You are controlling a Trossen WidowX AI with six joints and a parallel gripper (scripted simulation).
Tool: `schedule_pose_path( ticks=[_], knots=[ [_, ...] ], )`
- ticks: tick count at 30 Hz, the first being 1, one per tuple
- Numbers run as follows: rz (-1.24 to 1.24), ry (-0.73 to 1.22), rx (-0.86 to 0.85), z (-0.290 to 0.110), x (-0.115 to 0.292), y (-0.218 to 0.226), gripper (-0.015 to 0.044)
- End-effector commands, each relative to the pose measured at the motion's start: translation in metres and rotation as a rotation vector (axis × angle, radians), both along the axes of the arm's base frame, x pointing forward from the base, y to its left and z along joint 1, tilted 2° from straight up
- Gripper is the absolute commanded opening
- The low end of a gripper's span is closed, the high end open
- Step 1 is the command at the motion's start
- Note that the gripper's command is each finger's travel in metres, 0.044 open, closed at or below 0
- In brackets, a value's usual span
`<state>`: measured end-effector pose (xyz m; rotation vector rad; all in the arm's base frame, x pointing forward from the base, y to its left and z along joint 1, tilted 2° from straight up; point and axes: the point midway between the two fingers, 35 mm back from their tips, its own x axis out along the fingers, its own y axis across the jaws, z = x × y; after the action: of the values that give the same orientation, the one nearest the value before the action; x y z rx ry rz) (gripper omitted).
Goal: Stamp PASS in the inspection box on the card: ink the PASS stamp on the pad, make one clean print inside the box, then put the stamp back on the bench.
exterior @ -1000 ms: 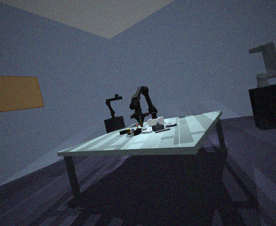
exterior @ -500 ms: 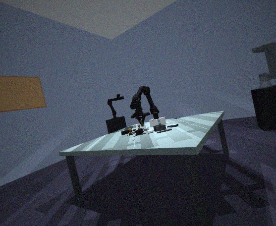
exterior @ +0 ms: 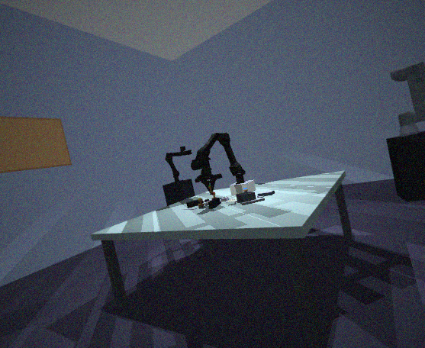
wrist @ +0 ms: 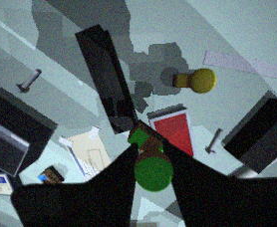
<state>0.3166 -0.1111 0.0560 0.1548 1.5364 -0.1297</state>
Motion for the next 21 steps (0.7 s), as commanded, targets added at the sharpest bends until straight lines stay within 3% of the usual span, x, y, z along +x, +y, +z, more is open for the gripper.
schedule_pose_path(
  ticks=[1,7,21],
  knots=[
    [0.003,-0.004,0.000,0.000,-0.018,-0.017,0.0000],
    [0.003,-0.003,-0.001,-0.002,-0.044,-0.037,0.0000],
    [0.002,-0.003,0.000,-0.009,-0.044,-0.037,0.0000]
  ],
)
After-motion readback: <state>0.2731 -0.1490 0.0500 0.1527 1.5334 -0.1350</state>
